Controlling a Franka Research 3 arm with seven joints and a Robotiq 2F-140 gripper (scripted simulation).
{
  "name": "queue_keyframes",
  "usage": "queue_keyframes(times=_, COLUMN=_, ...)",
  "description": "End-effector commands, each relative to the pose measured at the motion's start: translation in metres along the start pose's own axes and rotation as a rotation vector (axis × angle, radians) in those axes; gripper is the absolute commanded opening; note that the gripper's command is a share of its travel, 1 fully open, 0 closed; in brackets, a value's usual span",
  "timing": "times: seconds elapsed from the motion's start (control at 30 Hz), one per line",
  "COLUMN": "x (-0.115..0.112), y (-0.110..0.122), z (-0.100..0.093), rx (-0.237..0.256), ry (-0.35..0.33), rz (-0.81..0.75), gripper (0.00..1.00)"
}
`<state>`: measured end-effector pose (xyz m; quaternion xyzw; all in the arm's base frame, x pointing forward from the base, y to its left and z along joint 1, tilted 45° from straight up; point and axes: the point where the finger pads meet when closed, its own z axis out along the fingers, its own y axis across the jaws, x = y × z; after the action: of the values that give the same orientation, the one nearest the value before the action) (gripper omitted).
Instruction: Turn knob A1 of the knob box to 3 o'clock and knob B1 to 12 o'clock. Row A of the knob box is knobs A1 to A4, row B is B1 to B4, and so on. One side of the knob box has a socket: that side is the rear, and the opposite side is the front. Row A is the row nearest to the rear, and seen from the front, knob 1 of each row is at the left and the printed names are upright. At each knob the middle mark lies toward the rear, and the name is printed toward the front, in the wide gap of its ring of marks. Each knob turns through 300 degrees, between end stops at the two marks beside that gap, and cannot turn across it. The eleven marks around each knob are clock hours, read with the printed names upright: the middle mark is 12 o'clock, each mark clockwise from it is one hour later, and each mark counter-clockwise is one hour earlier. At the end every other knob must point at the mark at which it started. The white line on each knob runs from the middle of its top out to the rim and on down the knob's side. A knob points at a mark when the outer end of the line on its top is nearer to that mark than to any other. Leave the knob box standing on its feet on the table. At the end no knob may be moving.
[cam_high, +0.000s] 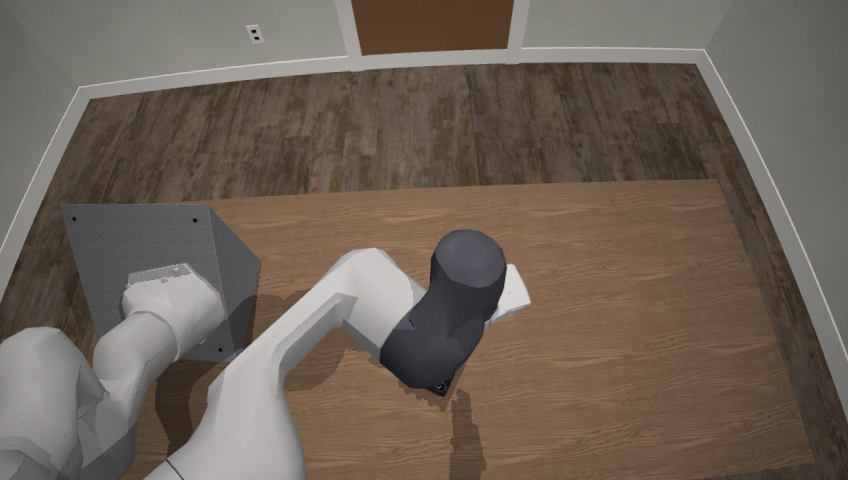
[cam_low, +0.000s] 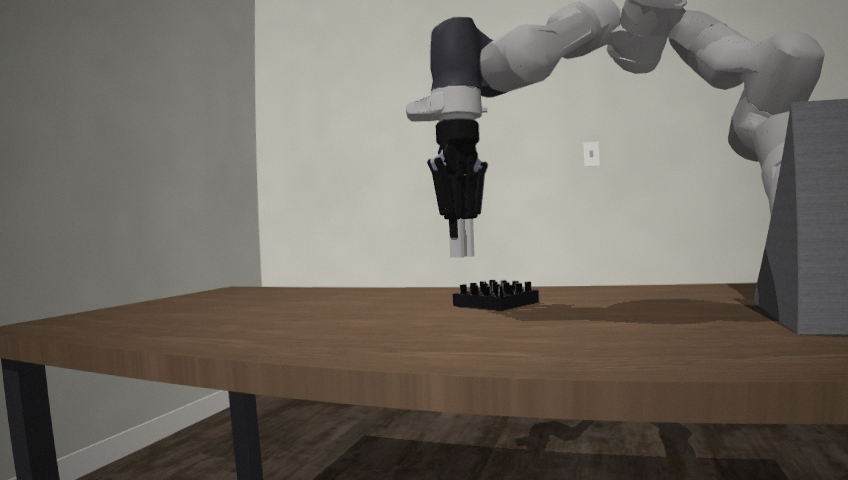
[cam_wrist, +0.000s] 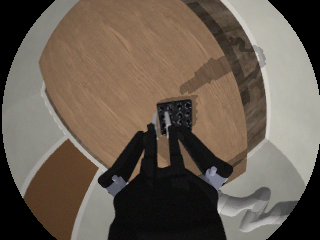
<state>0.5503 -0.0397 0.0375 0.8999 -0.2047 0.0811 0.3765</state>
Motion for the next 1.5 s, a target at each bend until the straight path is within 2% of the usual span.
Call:
queue_keyframes(times=0.0, x=0.0010, y=0.0012, z=-0.0007, rx=-0.003, ry=-0.001, rz=-0.056, gripper=0.12)
queue_keyframes(times=1.47, x=0.0011, y=0.0013, z=0.0045, rx=-0.003, ry=-0.001, rz=-0.067, gripper=0.12)
